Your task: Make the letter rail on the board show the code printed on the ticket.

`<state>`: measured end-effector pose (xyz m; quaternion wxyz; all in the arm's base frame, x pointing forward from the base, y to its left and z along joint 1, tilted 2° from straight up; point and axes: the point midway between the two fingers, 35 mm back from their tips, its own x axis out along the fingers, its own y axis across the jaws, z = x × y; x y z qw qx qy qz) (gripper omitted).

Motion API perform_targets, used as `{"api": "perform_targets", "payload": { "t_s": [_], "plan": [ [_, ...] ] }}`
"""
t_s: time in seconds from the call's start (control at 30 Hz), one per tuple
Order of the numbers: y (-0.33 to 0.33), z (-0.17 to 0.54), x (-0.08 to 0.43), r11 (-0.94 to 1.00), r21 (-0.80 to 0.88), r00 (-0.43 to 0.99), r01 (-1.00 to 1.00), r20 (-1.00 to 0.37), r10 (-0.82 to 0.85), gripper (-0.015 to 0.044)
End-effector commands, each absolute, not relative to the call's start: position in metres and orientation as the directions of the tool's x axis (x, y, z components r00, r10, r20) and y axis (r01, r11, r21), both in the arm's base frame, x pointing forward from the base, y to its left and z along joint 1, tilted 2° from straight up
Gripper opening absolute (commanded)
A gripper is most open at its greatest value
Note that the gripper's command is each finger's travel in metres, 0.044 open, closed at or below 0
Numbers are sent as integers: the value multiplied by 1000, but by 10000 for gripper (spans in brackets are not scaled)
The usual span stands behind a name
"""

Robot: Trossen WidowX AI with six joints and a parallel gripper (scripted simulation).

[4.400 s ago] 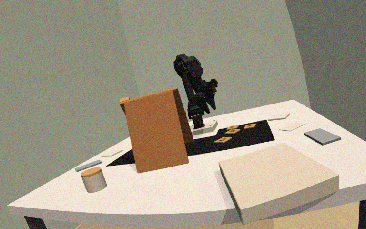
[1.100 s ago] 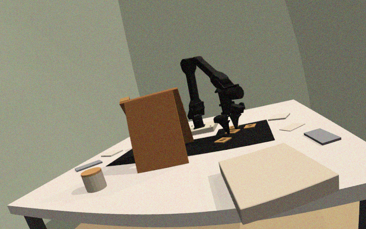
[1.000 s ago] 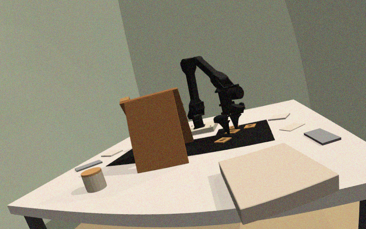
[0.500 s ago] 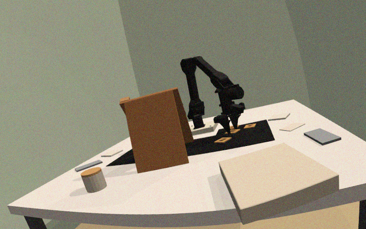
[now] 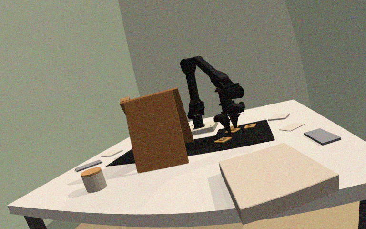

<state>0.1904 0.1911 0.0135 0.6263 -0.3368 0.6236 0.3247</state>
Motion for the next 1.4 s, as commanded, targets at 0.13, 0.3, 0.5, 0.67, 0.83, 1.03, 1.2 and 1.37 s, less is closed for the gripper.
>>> {"api": "perform_targets", "payload": {
  "t_s": [0.13,0.3,0.5,0.67,0.83,1.03,1.2,1.37],
  "plan": [
    [191,19,190,567,-22,15,-823,-1000,-17,0],
    [192,21,189,567,-22,15,-823,-1000,-17,0],
    [192,24,189,567,-22,15,-823,-1000,-17,0],
    [192,27,188,567,-22,15,-823,-1000,-17,0],
    [192,30,188,567,-22,15,-823,-1000,-17,0],
    [192,33,187,567,-22,15,-823,-1000,-17,0],
    [192,36,187,567,-22,15,-823,-1000,-17,0],
    [193,39,186,567,-22,15,-823,-1000,-17,0]
  ]
}}
